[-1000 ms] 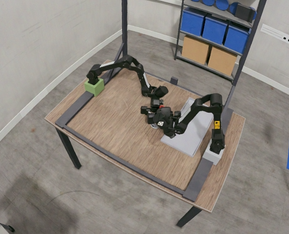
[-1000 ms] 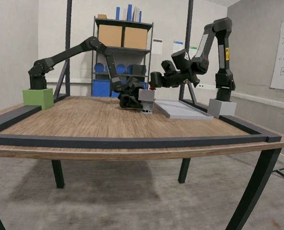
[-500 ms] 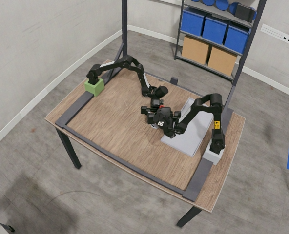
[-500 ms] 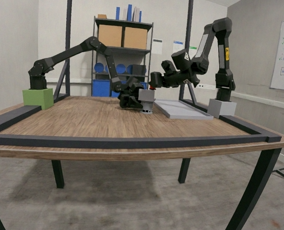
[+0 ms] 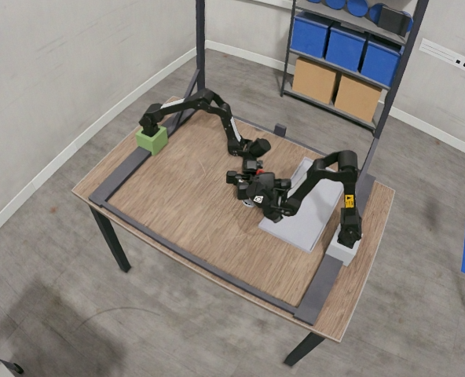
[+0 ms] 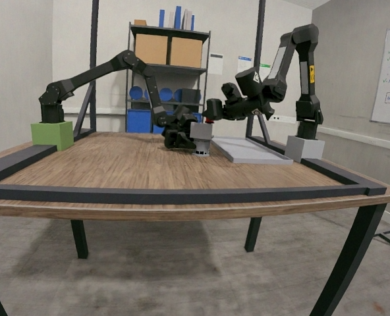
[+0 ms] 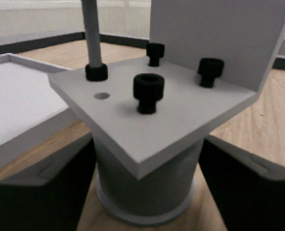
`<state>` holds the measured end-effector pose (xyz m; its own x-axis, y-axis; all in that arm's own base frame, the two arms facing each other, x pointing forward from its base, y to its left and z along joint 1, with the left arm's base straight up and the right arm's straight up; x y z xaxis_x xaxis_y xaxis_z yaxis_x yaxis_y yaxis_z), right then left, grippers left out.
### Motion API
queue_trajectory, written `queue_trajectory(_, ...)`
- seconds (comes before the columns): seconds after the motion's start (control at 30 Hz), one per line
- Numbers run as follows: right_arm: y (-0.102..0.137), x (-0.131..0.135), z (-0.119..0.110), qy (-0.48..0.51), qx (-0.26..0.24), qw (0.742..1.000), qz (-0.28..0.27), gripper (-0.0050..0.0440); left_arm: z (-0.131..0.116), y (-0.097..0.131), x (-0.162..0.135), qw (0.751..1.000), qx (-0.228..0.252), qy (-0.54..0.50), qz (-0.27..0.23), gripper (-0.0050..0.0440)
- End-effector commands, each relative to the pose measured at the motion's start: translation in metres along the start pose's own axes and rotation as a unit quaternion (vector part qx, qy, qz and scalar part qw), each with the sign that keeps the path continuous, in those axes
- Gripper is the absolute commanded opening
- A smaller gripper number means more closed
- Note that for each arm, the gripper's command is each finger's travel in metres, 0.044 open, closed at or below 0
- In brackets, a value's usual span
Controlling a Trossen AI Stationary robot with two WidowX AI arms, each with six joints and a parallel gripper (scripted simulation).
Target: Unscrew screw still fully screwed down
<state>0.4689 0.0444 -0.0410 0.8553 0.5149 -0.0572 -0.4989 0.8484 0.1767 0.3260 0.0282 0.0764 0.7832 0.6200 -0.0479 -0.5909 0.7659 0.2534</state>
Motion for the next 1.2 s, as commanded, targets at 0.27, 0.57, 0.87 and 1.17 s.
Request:
queue_trajectory(0.27, -0.002, 0.004, 0.014, -0.017, -0.006, 1.0, 0.0, 0.0245, 0.007, 0.0, 0.002, 1.0, -0.006, -0.015, 0.001, 0.028)
queue_trajectory(0.57, -0.002, 0.004, 0.014, -0.017, -0.006, 1.0, 0.0, 0.0245, 0.007, 0.0, 0.002, 1.0, -0.006, -0.015, 0.001, 0.028)
queue_trajectory(0.87, -0.002, 0.004, 0.014, -0.017, -0.006, 1.0, 0.0, 0.0245, 0.009, 0.006, 0.0, 1.0, -0.007, -0.018, 0.002, 0.028)
queue_trajectory(1.17, -0.002, 0.004, 0.014, -0.017, -0.006, 1.0, 0.0, 0.0245, 0.011, 0.02, 0.003, 1.0, -0.009, -0.024, 0.003, 0.028)
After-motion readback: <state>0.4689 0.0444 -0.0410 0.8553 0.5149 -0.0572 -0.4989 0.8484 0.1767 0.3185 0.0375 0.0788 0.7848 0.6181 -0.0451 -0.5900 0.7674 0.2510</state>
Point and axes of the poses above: on each arm, the point midway between the two fingers, 35 mm back from their tips, its own y axis back along the fingers, its own x axis across the jaws, z = x × y, the point moved 7 cm from there along y, back along the fingers, and after that the axes turned 3 degrees about y, right-handed, at the moved point
